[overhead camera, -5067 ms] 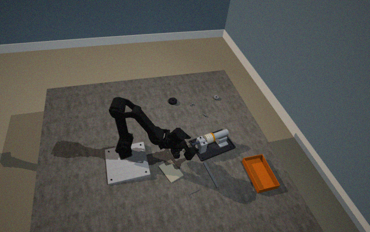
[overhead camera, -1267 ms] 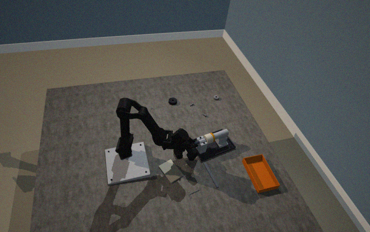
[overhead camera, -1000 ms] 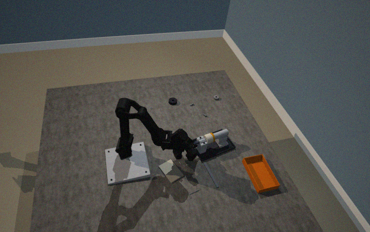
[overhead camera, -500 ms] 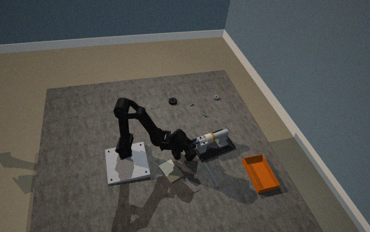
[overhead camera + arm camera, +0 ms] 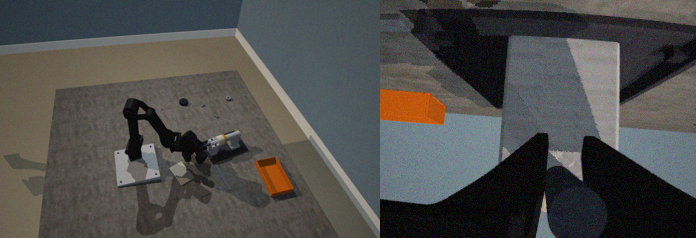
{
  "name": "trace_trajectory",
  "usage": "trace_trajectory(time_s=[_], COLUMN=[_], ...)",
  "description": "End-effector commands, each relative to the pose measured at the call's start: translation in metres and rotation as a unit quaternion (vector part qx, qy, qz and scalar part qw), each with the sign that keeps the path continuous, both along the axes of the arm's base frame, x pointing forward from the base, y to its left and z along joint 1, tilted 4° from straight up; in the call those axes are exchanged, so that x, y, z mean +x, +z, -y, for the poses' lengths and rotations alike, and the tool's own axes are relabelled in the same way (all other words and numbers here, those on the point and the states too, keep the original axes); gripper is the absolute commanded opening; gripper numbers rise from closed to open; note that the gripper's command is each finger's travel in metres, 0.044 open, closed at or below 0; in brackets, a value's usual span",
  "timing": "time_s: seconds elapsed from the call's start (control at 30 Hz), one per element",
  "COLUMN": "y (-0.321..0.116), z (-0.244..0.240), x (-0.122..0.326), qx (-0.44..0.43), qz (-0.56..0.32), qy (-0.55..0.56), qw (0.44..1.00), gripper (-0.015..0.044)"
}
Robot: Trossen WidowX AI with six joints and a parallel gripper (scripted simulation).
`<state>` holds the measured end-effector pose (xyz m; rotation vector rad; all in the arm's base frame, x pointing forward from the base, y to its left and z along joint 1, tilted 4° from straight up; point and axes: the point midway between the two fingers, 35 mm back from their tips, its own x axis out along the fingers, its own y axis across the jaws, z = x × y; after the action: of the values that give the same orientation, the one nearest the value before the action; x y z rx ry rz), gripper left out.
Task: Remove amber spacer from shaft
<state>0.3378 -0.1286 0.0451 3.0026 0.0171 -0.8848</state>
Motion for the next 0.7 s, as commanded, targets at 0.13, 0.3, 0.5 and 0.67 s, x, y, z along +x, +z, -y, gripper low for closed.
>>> trace_trajectory(time_s=[0.13,0.3,0.5,0.67], y=[0.0000,0.0000,0.0000,0.0001], z=[-0.0002,-0.0002,-0.0001,-0.0001], x=[-0.0014,-0.0019,-0.0026,-0.0031], qx=[-0.002,-0.002,-0.002,-0.002], qz=[0.000,0.000,0.000,0.000], qy=[0.002,0.002,0.002,0.002], qw=[1.000,1.000,1.000,1.000], gripper=[0.0000,0.0000,0.0000,0.0000])
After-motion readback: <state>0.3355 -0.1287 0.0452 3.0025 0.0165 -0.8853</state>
